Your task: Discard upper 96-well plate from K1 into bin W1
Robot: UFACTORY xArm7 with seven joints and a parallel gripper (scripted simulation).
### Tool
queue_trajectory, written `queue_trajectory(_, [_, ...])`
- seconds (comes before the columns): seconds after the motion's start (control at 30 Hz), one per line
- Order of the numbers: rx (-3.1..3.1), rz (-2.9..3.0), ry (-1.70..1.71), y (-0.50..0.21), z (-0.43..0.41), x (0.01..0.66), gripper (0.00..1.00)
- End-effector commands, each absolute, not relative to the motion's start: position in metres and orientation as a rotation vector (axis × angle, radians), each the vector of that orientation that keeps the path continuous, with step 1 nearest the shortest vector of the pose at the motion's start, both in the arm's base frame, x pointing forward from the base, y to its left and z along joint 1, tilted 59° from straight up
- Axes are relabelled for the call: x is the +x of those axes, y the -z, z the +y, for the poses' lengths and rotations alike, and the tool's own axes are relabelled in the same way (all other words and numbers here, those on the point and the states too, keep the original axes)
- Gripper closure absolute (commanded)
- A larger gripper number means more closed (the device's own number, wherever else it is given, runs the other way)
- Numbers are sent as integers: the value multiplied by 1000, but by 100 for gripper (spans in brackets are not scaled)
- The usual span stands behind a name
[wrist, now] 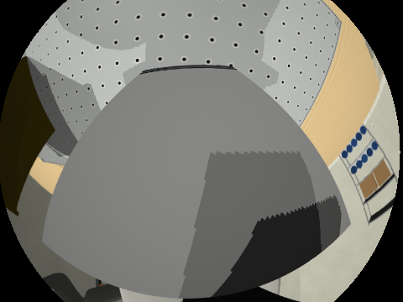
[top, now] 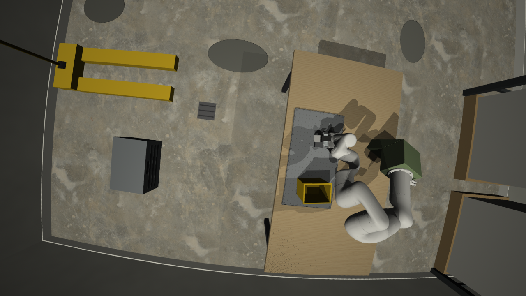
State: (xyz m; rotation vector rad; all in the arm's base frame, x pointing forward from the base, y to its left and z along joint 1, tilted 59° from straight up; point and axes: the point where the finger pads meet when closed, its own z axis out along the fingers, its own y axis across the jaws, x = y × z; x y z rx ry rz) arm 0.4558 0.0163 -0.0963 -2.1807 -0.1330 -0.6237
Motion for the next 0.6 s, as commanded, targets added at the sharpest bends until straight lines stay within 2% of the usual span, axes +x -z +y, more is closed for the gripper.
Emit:
queue_trajectory(0.0, [-2184,-130,626,98,15,457,0])
queue_trajectory(0.57, [-2184,-130,626,102,21,460,0])
